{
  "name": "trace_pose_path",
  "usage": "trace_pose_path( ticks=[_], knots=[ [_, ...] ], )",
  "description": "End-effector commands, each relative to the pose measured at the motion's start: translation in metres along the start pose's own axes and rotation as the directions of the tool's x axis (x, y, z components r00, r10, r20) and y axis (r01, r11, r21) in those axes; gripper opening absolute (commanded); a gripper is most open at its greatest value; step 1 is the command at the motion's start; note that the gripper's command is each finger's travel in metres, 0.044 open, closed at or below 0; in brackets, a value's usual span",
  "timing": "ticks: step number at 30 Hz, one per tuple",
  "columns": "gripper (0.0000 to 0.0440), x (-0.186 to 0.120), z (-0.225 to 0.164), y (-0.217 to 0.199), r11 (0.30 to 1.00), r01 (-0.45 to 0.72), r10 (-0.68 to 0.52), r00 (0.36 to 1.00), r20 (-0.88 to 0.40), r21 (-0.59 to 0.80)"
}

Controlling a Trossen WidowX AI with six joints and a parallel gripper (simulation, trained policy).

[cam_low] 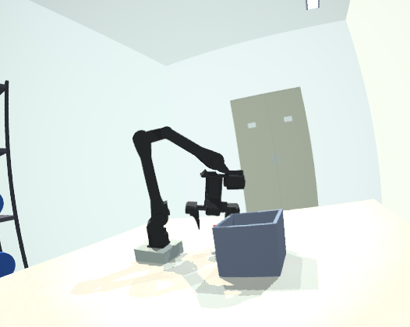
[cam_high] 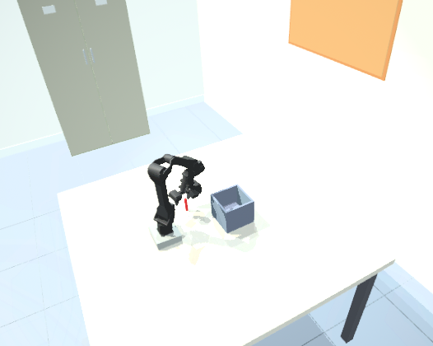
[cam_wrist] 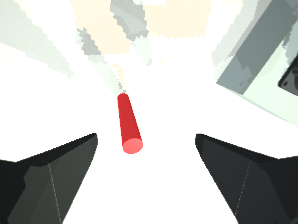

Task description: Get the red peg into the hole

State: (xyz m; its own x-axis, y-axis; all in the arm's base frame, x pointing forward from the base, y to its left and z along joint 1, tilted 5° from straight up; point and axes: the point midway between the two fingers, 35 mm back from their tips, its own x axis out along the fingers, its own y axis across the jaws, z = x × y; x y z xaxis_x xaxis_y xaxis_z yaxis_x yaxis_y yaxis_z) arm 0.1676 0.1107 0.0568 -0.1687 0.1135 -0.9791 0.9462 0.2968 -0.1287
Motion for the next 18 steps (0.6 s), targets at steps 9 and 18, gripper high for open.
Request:
trace_pose_path(
  ticks=[9,18],
  knots=[
    [0.0202,0.025,0.007,0.008,1.000,-0.005,0.005,1.000,-0.006,0.019],
    [0.0007,0.031,0.005,0.013,1.000,-0.014,0.013,0.999,-0.038,-0.015]
  ],
)
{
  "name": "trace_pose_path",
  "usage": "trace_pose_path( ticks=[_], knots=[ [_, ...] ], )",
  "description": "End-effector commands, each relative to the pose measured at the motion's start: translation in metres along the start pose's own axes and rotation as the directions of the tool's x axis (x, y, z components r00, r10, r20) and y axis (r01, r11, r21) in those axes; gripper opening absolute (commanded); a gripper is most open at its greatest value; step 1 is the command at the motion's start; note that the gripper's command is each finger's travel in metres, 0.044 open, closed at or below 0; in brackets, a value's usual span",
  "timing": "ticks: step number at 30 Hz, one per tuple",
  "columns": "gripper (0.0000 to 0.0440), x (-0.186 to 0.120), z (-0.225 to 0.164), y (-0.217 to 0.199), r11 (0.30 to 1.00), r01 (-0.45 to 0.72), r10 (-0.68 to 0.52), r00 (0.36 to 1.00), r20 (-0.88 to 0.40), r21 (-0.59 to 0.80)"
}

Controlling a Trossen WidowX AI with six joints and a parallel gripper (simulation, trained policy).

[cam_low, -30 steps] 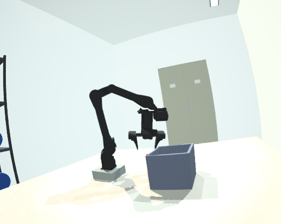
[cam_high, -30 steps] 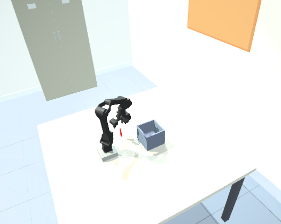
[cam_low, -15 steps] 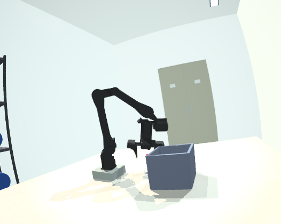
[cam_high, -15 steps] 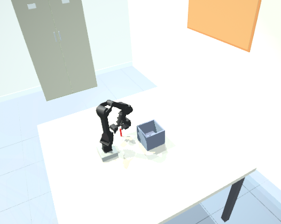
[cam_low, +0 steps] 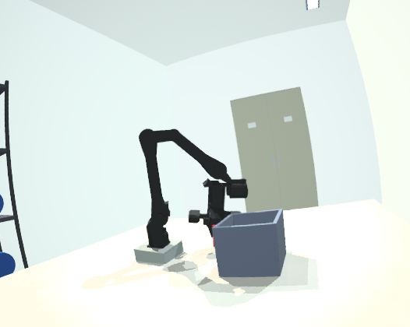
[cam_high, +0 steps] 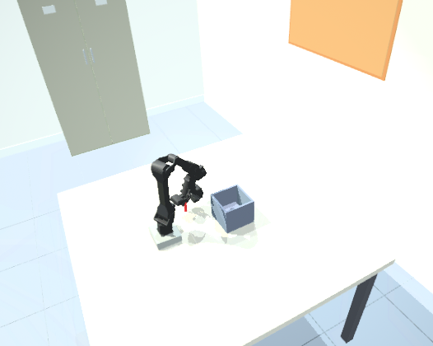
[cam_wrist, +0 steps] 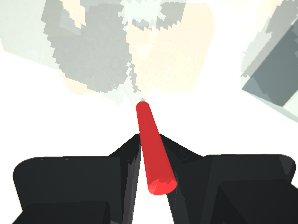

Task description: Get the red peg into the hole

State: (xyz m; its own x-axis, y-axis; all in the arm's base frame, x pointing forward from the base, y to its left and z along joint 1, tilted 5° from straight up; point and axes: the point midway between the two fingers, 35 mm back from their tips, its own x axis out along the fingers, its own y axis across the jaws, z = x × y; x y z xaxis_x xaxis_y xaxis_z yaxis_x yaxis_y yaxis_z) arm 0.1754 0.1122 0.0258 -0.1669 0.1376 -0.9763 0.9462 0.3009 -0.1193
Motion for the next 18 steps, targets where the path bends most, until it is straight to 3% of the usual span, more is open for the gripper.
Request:
trace_pose_path(
  ticks=[1,18],
  knots=[
    [0.0008,0.000,-0.001,0.002,1.000,-0.017,0.016,1.000,-0.021,-0.009],
    [0.0000,-0.042,-0.012,0.010,0.985,-0.173,0.172,0.980,-0.096,-0.001]
  ],
)
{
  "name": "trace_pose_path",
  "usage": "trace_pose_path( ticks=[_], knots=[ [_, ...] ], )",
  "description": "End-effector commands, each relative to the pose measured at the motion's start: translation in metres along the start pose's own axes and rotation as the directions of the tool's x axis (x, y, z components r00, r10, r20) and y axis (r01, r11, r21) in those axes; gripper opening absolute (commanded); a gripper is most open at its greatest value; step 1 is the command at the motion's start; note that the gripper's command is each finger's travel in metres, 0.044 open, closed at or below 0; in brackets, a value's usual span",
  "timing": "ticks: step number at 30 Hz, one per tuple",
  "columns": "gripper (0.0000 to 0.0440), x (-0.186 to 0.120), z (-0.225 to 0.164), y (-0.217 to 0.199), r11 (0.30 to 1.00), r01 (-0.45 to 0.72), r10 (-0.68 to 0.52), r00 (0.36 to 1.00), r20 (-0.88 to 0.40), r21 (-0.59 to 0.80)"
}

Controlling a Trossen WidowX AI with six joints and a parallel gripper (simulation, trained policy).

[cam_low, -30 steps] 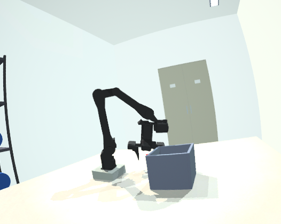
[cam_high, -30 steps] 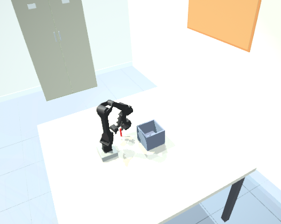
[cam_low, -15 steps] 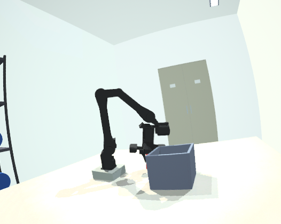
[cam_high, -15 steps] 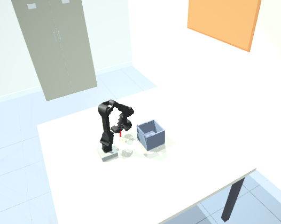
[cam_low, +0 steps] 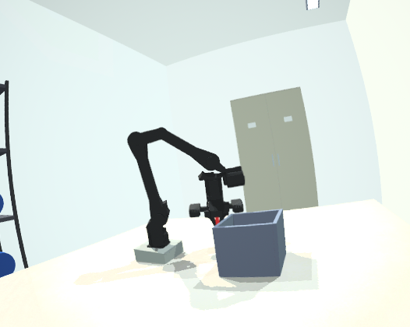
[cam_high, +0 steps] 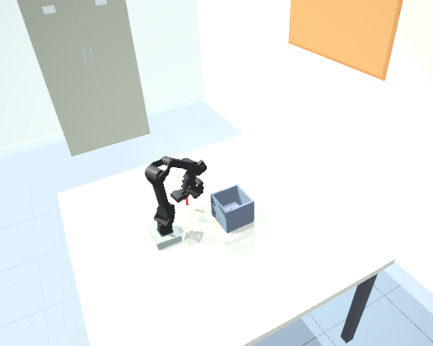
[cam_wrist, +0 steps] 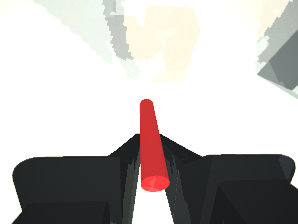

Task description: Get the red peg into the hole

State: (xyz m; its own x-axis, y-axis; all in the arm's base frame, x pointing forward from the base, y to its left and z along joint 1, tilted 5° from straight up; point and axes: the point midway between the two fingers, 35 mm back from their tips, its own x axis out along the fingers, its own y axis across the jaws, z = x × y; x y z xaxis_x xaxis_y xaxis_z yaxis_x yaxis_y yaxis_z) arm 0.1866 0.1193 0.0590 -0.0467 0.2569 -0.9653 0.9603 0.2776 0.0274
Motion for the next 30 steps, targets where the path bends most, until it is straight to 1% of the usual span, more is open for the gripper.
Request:
trace_pose_path(
  ticks=[1,14,24,30],
  knots=[
    [0.0000,-0.011,-0.003,0.004,0.999,-0.035,0.035,0.999,-0.019,-0.006],
    [0.0000,-0.066,-0.005,0.018,0.984,-0.170,0.169,0.985,-0.019,-0.060],
    [0.0000,-0.117,0.011,0.023,0.960,-0.263,0.268,0.962,0.051,-0.092],
    [0.0000,-0.141,0.028,0.024,0.954,-0.285,0.294,0.949,0.111,-0.089]
  ],
)
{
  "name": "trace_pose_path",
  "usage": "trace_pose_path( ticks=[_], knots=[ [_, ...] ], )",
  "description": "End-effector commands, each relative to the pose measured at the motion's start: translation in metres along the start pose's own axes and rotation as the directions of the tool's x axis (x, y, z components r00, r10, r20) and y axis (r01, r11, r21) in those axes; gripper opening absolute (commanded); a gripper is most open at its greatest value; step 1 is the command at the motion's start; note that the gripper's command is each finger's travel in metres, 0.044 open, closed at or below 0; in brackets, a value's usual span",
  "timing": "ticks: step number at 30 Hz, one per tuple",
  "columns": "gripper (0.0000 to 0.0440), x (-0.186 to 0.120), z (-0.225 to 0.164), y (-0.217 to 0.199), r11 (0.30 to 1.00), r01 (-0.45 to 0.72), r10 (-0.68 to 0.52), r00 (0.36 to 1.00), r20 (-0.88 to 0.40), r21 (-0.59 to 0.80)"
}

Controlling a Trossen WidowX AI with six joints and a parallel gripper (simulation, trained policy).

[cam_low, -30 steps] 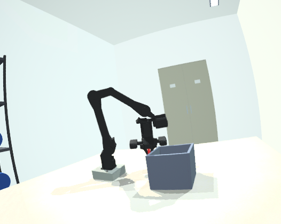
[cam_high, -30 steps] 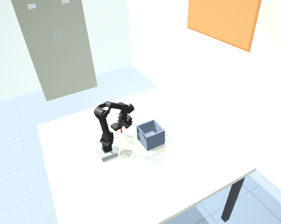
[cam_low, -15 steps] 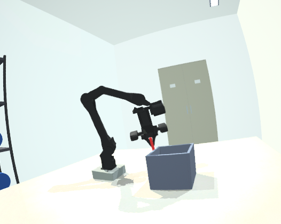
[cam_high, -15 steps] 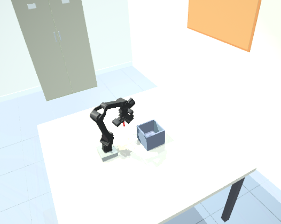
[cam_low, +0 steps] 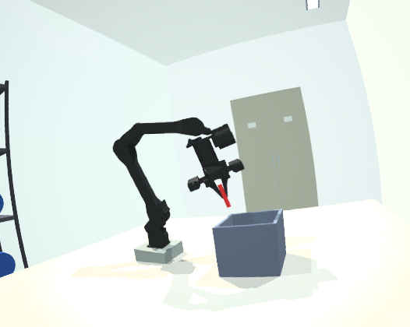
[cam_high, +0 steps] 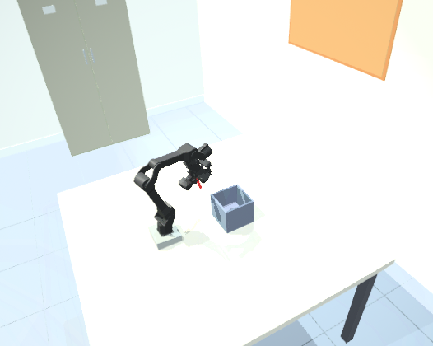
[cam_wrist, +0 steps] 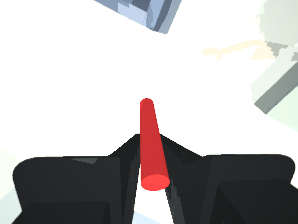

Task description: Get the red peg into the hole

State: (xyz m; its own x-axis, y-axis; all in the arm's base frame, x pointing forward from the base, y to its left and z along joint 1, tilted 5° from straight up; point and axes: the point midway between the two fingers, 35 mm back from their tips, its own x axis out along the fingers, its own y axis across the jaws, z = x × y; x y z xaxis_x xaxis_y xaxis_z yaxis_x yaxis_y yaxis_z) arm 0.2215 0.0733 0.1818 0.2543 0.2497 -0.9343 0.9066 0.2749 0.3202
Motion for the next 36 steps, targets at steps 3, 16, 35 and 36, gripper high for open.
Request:
trace_pose_path(
  ticks=[3,16,35,36],
  knots=[
    [0.0000,-0.015,0.019,0.003,1.000,-0.005,0.004,0.998,0.060,0.009],
    [0.0000,-0.028,0.061,0.003,0.997,0.033,-0.041,0.990,0.135,0.066],
    [0.0000,-0.029,0.114,0.011,0.990,0.073,-0.091,0.986,0.143,0.124],
    [0.0000,-0.028,0.116,0.011,0.989,0.075,-0.092,0.986,0.141,0.125]
  ],
)
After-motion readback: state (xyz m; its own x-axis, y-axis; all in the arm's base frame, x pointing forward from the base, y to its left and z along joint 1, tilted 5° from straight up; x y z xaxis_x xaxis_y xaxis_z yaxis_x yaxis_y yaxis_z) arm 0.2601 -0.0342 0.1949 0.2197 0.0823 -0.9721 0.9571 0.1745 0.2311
